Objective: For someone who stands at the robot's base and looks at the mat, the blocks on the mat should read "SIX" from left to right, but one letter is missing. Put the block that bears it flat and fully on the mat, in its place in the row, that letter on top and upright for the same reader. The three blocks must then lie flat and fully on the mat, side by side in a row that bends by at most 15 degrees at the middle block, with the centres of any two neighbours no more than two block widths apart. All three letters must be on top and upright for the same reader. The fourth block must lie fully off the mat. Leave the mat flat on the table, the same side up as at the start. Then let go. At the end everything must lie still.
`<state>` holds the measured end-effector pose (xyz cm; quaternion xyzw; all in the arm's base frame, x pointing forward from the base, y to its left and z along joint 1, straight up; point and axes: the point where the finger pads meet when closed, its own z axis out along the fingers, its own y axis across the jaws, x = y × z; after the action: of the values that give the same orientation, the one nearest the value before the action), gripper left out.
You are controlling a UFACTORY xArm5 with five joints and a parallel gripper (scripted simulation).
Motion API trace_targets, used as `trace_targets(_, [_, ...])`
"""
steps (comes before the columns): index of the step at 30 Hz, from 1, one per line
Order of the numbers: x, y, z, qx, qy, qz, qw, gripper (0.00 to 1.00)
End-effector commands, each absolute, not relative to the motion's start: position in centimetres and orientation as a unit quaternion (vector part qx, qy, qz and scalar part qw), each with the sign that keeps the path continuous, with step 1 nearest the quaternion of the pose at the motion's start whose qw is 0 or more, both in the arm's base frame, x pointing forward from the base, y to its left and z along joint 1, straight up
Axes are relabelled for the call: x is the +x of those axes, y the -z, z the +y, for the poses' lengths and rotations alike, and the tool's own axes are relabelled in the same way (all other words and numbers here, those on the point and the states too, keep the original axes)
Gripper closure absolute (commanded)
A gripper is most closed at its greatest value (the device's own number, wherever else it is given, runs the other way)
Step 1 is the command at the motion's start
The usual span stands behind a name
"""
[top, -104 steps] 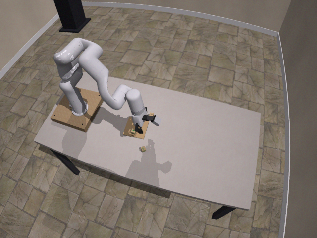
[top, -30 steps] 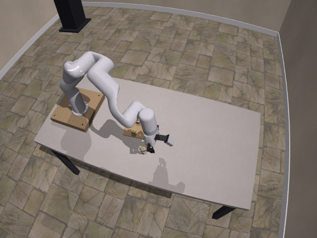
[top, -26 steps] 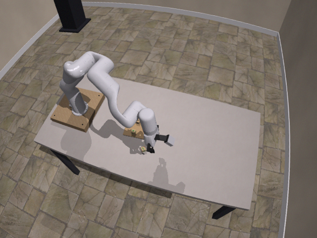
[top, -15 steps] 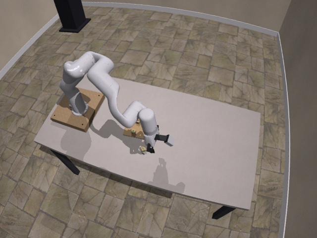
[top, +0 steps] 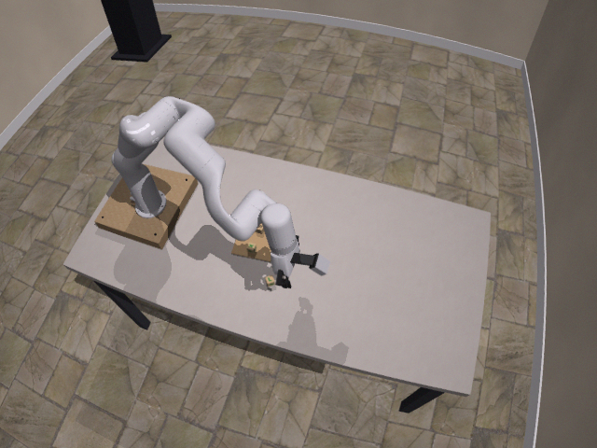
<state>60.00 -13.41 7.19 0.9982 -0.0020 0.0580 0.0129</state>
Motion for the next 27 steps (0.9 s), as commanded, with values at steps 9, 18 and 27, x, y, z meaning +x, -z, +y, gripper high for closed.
trace_targets(9, [59.3,-8.1,-8.8,0.999,-0.051,0.007,0.008,0.00])
trace_targets(18, [54.3,-10.0,4.2,0.999,-0.022,0.036,-0.001,0.00])
trace_targets(27, [49.1,-10.9,11.4,0.998,-0.002,0.055,0.000,0.00])
